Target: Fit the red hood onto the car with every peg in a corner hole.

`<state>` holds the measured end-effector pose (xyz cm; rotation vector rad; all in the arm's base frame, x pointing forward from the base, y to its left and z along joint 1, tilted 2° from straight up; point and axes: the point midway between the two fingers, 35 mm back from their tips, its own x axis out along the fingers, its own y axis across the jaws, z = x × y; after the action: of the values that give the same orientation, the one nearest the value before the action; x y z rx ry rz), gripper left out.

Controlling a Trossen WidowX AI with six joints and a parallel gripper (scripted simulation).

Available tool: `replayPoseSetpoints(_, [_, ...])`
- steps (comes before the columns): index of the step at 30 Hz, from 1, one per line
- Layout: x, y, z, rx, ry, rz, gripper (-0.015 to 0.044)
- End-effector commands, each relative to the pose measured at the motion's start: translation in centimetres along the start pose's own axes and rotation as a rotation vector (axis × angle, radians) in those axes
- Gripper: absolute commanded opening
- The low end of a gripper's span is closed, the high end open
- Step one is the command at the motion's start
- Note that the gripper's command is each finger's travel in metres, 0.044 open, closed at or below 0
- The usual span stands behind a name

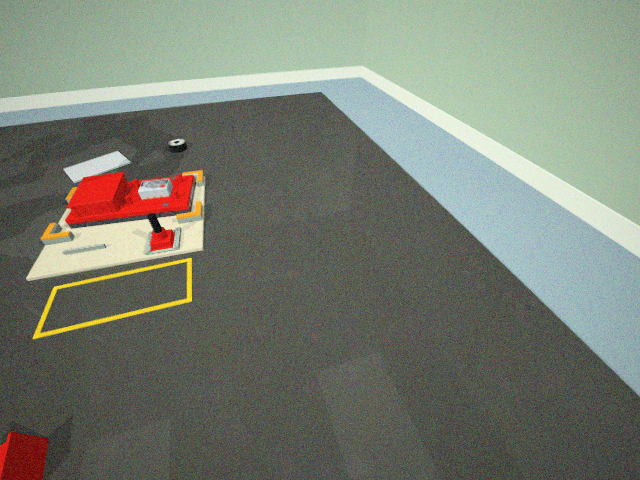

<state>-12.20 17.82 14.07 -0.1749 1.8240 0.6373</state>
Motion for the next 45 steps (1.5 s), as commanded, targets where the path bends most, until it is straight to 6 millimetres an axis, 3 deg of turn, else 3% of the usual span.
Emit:
replayPoseSetpoints(1, [-1.0, 0.6, 4.4, 0.187, -0.092, 0.015, 0.044])
replayPoseSetpoints(7, [-2.7, 0.0, 10.6, 0.464, -0.205, 0.028, 0.044])
replayPoseSetpoints(12, [-4.6, -2.2, 16.0, 0.756, -0.295, 0.038, 0.044])
replayPoseSetpoints(17, [-6.7, -5.7, 20.6, 1.053, -0.373, 0.05, 0.044])
replayPoseSetpoints(23, [-9.2, -11.6, 24.5, 1.426, -0.443, 0.069, 0.044])
replayPoseSetpoints(31, [-12.3, -20.2, 27.0, 1.903, -0.495, 0.061, 0.044])
replayPoseSetpoints(45, [-11.9, -20.6, 27.2, 1.914, -0.496, 0.061, 0.044])
